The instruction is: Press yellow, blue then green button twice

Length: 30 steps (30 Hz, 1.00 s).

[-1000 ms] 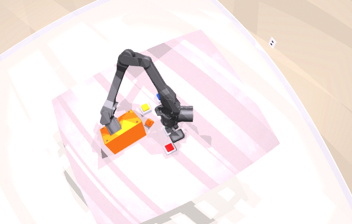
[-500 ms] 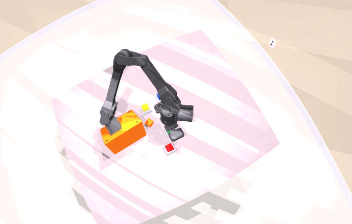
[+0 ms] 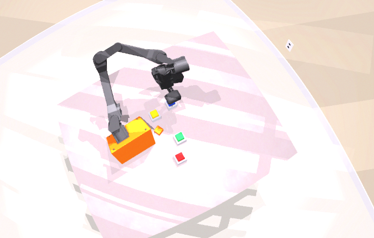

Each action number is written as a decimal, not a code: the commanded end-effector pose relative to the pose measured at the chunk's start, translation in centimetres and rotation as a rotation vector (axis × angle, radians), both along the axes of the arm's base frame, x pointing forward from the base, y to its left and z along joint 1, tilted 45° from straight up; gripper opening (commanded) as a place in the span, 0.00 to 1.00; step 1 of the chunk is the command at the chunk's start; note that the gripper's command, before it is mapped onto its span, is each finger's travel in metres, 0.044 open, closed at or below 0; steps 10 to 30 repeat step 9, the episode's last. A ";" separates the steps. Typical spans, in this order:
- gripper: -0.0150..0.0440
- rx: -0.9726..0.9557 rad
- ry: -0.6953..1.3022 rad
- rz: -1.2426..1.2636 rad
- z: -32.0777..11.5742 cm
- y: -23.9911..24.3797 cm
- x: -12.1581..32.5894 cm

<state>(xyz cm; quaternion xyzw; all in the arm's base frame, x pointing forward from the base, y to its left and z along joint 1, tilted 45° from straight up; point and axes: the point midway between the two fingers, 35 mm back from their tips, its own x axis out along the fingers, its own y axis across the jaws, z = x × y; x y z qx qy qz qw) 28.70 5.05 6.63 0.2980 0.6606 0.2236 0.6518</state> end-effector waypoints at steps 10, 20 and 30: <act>0.93 0.038 0.004 0.006 7.6 5.4 -2.5; 0.93 0.038 0.004 0.006 7.6 5.4 -2.5; 0.93 0.038 0.004 0.006 7.6 5.4 -2.5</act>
